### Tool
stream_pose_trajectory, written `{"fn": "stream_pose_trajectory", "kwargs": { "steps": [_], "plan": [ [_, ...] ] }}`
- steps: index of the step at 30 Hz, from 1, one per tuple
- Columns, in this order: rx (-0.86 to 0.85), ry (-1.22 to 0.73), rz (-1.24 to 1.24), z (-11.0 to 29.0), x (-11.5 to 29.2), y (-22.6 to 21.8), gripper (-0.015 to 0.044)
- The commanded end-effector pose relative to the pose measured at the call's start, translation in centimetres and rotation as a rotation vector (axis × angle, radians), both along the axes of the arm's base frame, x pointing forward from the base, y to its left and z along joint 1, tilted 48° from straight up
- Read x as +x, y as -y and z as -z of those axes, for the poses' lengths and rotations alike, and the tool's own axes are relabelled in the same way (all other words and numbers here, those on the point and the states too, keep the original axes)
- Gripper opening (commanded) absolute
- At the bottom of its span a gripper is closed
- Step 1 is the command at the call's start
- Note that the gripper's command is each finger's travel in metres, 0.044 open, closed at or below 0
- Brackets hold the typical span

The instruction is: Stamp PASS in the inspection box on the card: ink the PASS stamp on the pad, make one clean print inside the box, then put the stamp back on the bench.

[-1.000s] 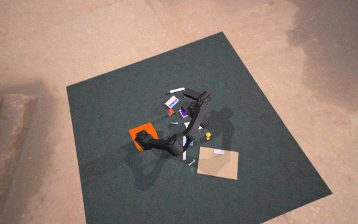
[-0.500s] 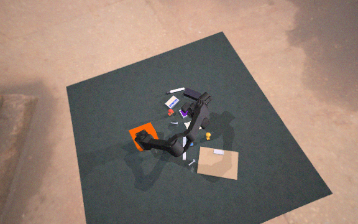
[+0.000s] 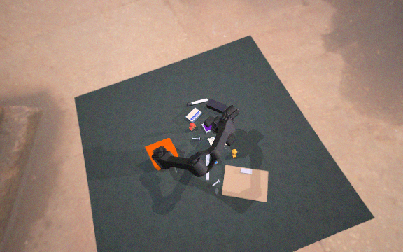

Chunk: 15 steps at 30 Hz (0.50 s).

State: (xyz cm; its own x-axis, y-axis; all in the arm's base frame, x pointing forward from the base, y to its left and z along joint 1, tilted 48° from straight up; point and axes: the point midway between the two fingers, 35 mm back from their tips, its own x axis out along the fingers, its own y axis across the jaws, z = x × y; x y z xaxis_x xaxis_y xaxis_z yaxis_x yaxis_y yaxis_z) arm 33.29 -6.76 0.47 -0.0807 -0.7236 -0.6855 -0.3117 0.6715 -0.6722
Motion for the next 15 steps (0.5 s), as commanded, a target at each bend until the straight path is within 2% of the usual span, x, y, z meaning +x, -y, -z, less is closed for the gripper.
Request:
{"fn": "stream_pose_trajectory", "kwargs": {
  "steps": [1,15],
  "plan": [
    [-0.002,-0.003,-0.005,0.28,-0.07,0.2,0.0],
    [-0.002,-0.003,-0.006,0.91,-0.15,0.89,0.0]
  ]
}}
